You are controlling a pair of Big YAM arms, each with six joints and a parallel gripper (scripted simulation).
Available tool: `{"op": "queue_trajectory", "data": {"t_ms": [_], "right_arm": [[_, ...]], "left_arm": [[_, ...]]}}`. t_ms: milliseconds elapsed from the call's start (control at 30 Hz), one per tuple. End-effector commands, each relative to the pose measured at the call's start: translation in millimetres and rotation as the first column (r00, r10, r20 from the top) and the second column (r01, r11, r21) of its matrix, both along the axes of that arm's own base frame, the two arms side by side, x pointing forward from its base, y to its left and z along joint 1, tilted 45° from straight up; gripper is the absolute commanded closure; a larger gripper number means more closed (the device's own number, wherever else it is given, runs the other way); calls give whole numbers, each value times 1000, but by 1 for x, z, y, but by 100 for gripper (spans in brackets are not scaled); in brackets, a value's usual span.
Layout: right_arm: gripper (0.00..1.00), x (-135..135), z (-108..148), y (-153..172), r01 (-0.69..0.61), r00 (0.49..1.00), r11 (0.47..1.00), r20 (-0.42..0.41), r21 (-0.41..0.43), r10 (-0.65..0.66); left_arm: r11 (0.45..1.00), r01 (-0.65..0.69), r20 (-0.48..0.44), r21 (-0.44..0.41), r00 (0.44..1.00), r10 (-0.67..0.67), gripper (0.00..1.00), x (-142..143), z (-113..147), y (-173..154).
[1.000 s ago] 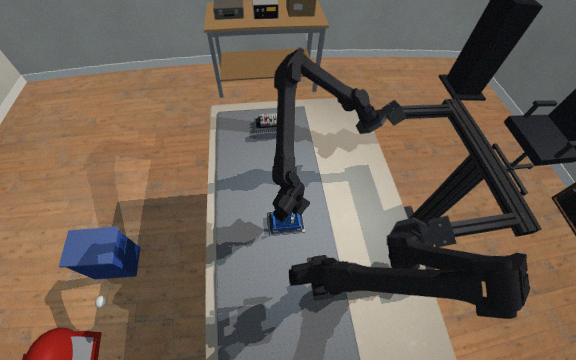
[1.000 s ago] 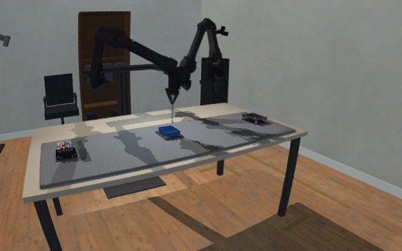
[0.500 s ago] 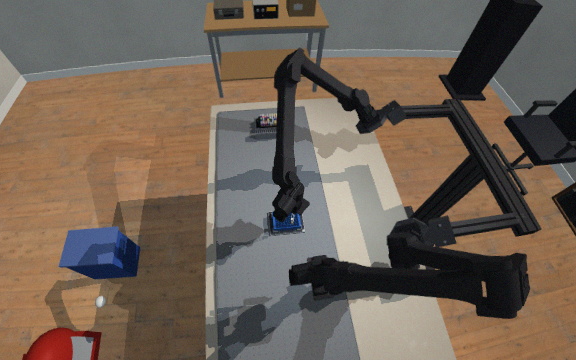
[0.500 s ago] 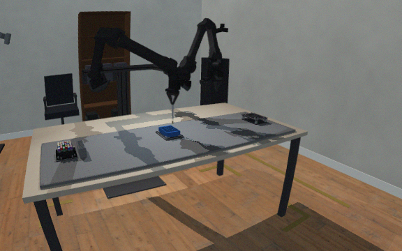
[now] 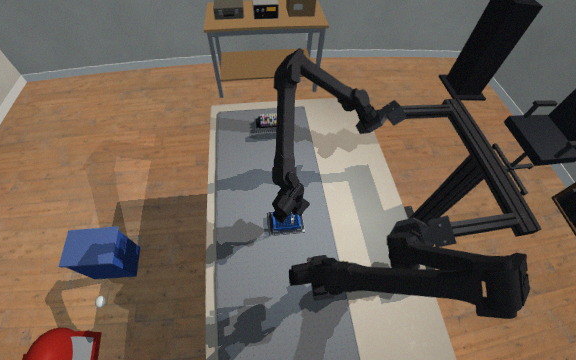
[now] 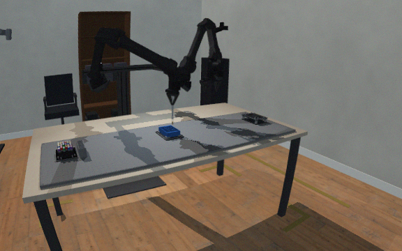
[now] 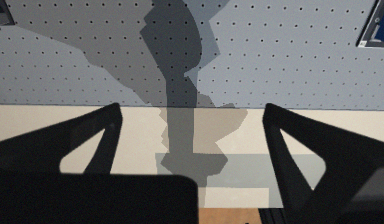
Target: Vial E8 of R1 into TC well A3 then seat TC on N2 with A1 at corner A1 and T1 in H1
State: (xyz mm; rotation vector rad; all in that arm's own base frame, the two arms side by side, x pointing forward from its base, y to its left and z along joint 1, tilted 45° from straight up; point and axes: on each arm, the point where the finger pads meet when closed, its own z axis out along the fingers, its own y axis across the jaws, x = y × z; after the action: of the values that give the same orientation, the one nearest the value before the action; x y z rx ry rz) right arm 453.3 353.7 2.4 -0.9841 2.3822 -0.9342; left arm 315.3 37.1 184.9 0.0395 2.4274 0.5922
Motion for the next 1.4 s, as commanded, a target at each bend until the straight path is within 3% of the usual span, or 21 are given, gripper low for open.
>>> {"op": "queue_trajectory", "data": {"t_ms": [0,1367], "right_arm": [[91,8,-2,-3,5,1000,1000,7,5,-5],[91,11,-9,-3,-2,1000,1000,0,7,2]], "left_arm": [[1000,9,12,3,1000,-9,0,3,9,-1],[1000,9,12,3,1000,-9,0,3,9,-1]]}}
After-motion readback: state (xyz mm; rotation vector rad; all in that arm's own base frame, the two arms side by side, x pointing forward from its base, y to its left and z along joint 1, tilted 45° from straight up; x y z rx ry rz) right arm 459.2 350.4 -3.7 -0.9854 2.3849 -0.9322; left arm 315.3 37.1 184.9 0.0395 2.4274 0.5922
